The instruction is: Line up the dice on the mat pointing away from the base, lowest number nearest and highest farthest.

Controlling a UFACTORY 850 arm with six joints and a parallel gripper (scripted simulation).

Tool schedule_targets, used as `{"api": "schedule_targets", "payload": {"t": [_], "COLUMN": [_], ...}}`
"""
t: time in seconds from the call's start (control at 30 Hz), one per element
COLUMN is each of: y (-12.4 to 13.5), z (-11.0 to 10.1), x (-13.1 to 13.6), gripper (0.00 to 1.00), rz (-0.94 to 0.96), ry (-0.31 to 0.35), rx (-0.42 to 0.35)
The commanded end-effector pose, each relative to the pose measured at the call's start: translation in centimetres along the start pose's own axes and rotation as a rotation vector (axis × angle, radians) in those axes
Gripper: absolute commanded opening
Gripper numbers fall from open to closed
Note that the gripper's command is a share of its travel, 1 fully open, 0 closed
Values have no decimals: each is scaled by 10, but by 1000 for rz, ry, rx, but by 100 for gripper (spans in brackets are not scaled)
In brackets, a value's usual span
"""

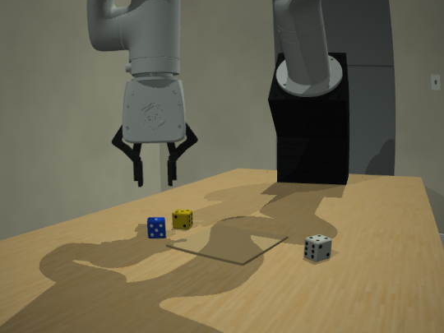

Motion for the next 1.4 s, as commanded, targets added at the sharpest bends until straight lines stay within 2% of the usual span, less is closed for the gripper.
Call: {"api": "schedule_targets", "payload": {"t": [0.0,0.7,1.37], "y": [0,0,1], "z": [0,15,42], "x": [0,-1,-2], "gripper": [47,47,47], "rz": [0,0,0], "ry": [-1,0,0], "rx": [0,-1,-1]}}
Point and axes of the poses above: the point where the finger pads meet when closed, its own z axis out along the fingers, its own x axis across the jaws, y = z × x, the point moved 4 cm from there along -z, back along the fingers, and after that the axes turned 15 degrees about -z, right-handed, at the moved point
